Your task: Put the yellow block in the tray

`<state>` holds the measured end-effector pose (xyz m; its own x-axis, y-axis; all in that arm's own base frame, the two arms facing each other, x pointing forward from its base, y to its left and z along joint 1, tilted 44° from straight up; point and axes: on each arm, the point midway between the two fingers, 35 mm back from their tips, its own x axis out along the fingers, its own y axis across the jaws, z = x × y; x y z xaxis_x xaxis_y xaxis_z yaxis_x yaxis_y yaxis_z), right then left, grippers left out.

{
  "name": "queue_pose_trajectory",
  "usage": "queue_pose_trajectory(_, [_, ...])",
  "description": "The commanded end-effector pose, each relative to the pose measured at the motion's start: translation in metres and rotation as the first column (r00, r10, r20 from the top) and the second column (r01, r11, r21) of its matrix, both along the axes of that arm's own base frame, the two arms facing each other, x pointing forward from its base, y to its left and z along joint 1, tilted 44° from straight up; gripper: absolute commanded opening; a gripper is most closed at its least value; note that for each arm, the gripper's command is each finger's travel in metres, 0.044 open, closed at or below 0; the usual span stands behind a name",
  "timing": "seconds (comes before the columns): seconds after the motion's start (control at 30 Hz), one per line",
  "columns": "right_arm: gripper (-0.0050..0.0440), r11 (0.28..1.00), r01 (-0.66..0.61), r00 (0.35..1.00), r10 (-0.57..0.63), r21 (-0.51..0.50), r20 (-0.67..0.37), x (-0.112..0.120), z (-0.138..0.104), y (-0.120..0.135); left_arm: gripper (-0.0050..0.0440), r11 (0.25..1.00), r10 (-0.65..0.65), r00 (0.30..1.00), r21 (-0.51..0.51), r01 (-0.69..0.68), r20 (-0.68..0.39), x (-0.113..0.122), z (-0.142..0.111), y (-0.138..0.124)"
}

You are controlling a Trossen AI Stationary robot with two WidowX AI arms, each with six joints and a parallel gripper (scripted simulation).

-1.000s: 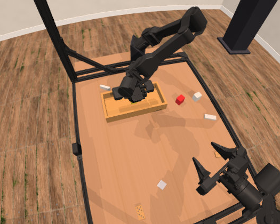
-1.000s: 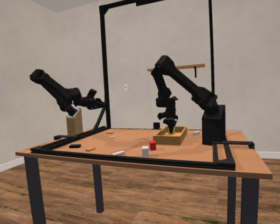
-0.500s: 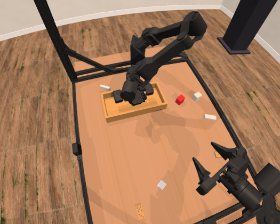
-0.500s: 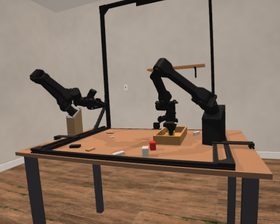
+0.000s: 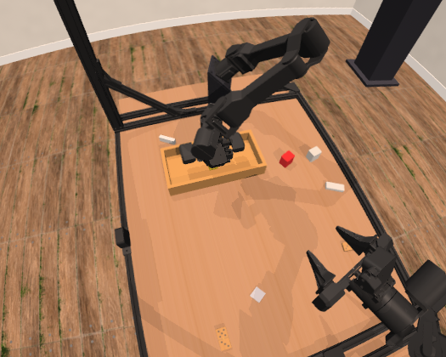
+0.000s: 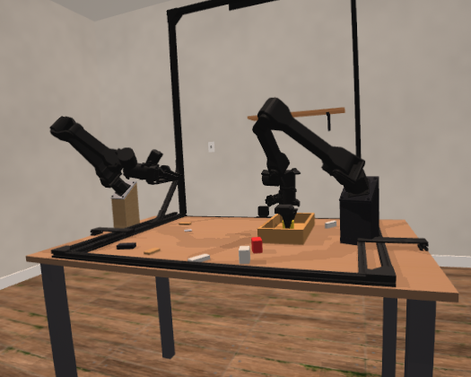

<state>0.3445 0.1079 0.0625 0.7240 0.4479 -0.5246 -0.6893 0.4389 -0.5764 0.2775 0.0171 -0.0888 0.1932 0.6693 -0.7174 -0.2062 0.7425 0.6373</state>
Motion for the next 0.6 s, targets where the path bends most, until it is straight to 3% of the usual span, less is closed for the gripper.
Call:
queue_pose_trajectory(0.0, [0.04,1.0,-0.001,1.0,0.001,0.0,0.0,-0.0002,-0.0004,0.0,0.012,1.0,0.004,1.0,-0.002,-0.004,-0.001,-0.0001,-0.0003,0.0009])
queue_pose_trajectory(0.1, [0.04,1.0,-0.001,1.0,0.001,0.0,0.0,-0.0002,-0.0004,0.0,0.0184,1.0,0.004,1.0,-0.002,-0.004,-0.001,-0.0001,-0.0003,0.0009])
queue_pose_trajectory(0.57, [0.04,1.0,-0.001,1.0,0.001,0.0,0.0,-0.0002,-0.0004,0.0,0.0184,1.0,0.004,1.0,-0.002,-0.004,-0.001,-0.0001,-0.0003,0.0009])
